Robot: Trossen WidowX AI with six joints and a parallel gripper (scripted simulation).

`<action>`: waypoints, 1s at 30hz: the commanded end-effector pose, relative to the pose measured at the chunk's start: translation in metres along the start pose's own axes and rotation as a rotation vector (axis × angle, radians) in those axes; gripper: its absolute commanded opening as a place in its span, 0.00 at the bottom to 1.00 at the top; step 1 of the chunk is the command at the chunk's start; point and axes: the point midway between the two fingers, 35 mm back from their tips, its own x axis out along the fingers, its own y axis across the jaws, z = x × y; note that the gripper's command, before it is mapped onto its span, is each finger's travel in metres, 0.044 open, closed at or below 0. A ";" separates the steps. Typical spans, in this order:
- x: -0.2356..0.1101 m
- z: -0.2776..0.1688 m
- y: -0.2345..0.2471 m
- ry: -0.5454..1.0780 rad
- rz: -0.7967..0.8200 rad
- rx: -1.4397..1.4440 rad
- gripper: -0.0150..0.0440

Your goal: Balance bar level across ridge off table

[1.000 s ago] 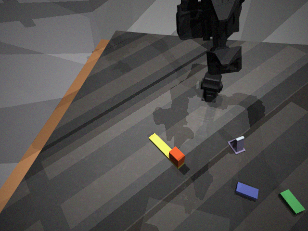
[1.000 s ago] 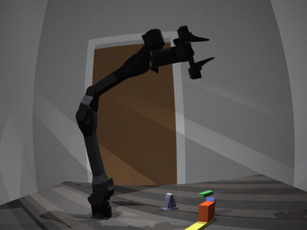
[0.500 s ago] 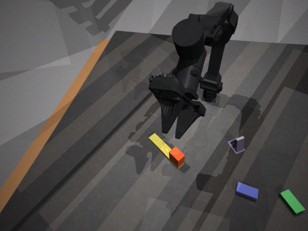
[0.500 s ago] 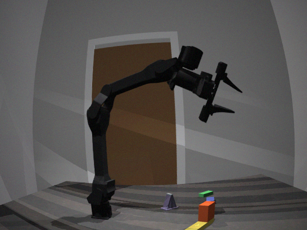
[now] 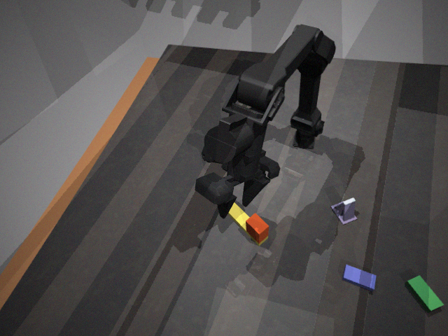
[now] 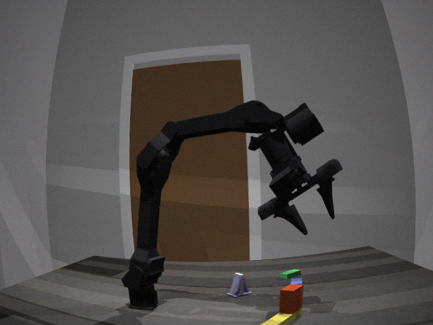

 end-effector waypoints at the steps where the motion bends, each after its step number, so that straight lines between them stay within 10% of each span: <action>1: 0.021 0.026 -0.033 -0.081 -0.193 0.032 0.79; 8: 0.034 0.055 -0.076 -0.171 -0.447 0.075 0.79; 30: 0.102 0.067 -0.106 -0.174 -0.453 0.077 0.79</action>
